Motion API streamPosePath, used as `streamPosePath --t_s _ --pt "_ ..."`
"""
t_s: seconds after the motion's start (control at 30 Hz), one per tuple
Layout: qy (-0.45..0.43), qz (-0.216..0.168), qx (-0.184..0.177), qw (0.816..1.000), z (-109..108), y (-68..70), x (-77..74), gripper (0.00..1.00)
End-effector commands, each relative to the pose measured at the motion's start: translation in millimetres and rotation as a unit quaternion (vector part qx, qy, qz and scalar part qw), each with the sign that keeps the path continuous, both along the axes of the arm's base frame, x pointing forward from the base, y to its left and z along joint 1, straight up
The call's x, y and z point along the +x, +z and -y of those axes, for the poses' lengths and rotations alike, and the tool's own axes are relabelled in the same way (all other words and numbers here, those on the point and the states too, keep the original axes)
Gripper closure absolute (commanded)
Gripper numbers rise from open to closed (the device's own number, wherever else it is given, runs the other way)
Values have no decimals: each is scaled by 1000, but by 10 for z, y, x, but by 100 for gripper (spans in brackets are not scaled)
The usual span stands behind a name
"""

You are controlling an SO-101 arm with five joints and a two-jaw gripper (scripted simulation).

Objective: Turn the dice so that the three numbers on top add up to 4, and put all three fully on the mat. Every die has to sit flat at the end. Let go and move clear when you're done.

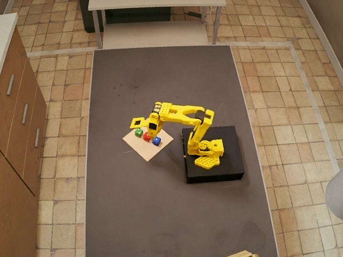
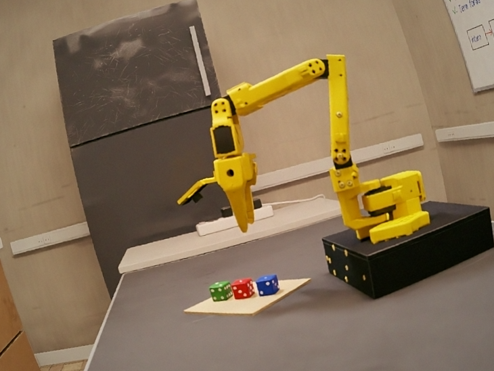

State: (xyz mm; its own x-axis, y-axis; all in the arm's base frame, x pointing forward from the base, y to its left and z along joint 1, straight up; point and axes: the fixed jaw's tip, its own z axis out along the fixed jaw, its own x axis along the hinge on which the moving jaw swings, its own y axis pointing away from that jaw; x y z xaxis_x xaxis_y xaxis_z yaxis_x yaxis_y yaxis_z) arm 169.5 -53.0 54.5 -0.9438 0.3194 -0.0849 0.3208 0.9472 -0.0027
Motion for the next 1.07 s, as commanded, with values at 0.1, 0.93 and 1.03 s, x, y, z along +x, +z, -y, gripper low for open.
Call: streamPosePath --t_s 0.1,0.93,1.03 --pt "90 40 -12 995 -288 378 12 67" --pt "163 67 -16 984 -519 616 -91 67" --pt "163 67 -16 984 -519 616 -91 67"
